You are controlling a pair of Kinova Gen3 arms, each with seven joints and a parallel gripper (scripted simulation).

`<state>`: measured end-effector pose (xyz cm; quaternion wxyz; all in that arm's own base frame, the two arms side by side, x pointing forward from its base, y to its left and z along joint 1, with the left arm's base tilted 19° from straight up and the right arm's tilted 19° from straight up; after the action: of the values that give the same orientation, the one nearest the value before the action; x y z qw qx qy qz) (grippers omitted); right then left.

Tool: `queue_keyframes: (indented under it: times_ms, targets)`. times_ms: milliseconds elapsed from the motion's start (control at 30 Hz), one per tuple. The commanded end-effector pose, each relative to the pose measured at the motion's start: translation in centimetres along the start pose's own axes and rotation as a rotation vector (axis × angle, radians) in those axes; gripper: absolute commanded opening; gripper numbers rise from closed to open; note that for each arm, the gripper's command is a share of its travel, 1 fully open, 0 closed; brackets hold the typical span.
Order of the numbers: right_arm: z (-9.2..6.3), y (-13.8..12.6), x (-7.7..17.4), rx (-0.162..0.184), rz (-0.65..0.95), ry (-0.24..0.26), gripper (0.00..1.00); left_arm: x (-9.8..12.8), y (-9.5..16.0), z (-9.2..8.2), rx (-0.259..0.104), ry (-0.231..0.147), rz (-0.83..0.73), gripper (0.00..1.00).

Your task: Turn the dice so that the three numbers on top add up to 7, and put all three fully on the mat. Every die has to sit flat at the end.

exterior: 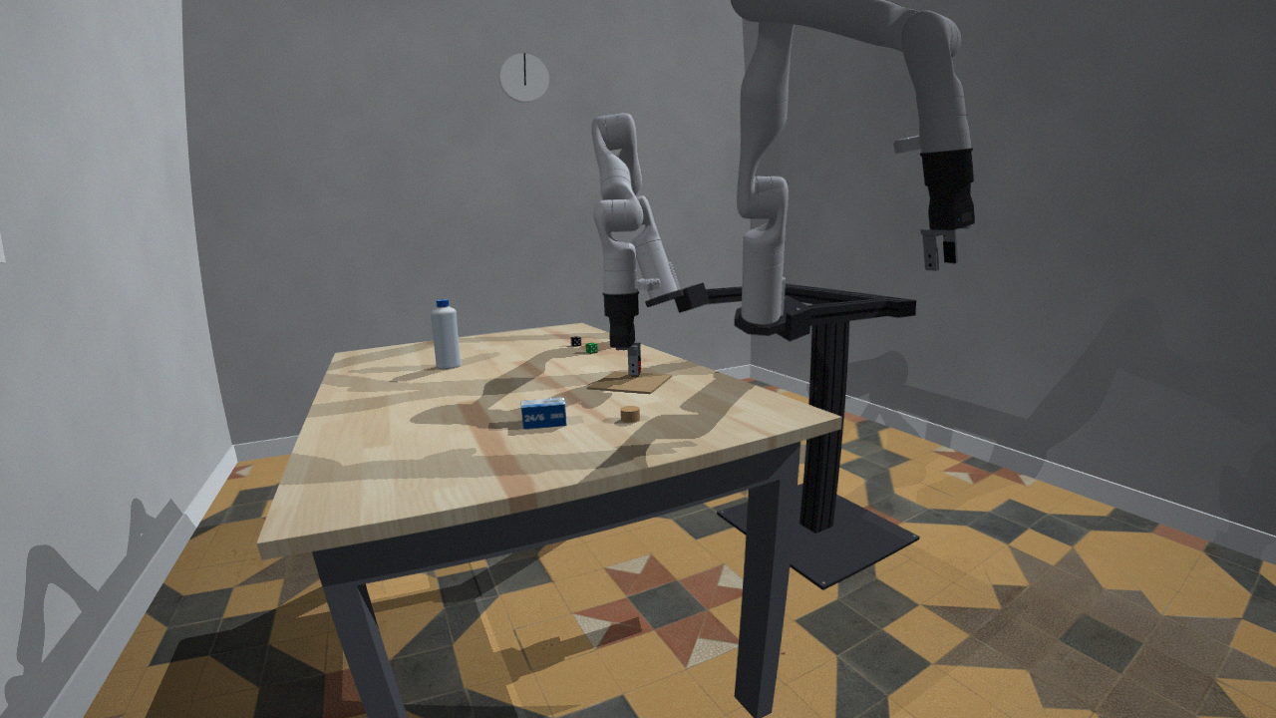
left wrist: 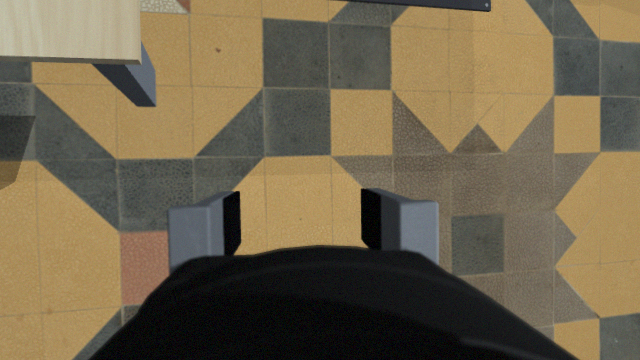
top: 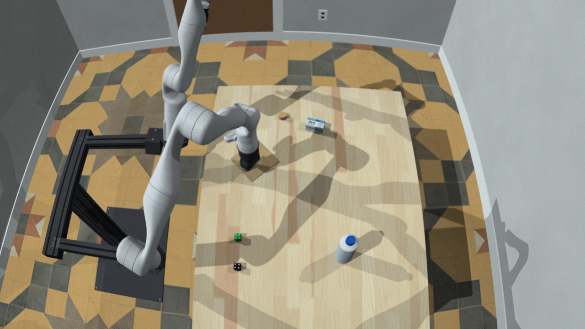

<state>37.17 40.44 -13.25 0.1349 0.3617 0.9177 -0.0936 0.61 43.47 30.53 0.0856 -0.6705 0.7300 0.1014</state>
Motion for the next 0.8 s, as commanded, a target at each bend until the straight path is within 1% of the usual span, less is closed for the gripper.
queue_keyframes:
  times_ms: [0,767]
  targets:
    - [-0.13,0.09,0.03,-0.002,0.000,0.001,0.49,-0.04,0.03,-0.07,0.000,-0.002,0.000,1.00]
    - [0.29,0.09,0.03,-0.002,0.000,0.001,0.49,-0.04,0.03,-0.07,0.000,-0.002,0.000,1.00]
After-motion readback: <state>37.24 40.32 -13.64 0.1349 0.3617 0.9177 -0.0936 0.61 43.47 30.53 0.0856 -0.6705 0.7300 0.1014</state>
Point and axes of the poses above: on each arm, the point where the finger pads meet when closed, its own z axis out along the fingers, its own y axis across the jaws, x = y × z, the point moved 1 cm from there along -z, back along the fingers, and after that the axes turned 4 degrees about z, right-handed, at the moved point
